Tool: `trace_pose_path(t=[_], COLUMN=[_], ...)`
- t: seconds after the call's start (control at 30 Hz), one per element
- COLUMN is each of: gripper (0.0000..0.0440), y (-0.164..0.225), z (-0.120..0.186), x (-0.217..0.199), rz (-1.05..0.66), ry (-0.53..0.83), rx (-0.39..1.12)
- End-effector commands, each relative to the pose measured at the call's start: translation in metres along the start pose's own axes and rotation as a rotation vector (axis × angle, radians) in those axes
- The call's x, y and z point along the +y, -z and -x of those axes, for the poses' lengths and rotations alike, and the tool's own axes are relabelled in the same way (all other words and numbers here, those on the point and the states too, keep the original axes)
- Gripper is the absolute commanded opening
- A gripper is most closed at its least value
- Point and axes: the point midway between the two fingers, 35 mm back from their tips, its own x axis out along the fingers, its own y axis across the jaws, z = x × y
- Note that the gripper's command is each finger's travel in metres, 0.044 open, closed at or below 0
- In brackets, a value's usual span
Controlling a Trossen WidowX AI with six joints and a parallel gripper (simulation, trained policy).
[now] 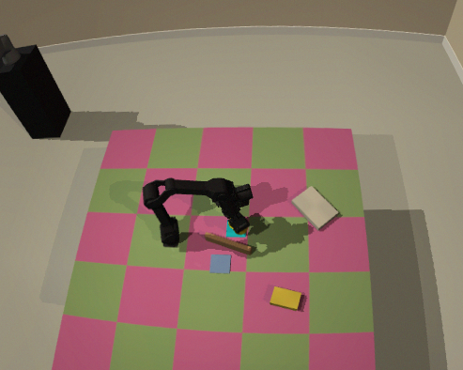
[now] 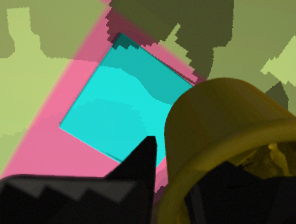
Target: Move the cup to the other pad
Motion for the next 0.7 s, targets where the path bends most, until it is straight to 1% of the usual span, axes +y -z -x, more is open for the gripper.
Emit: trace_pose_path(t=[0.0, 0.3, 0.67], gripper=[0.0, 0.0006, 0.0054], y=[-0.001, 0.001, 0.009], z=[-0.006, -0.021, -0.039], x=[0.008, 0.028, 0.034], rz=[0.006, 0.012, -0.005], ry=[-0.001, -0.007, -0.001], rx=[0.007, 0.021, 0.026])
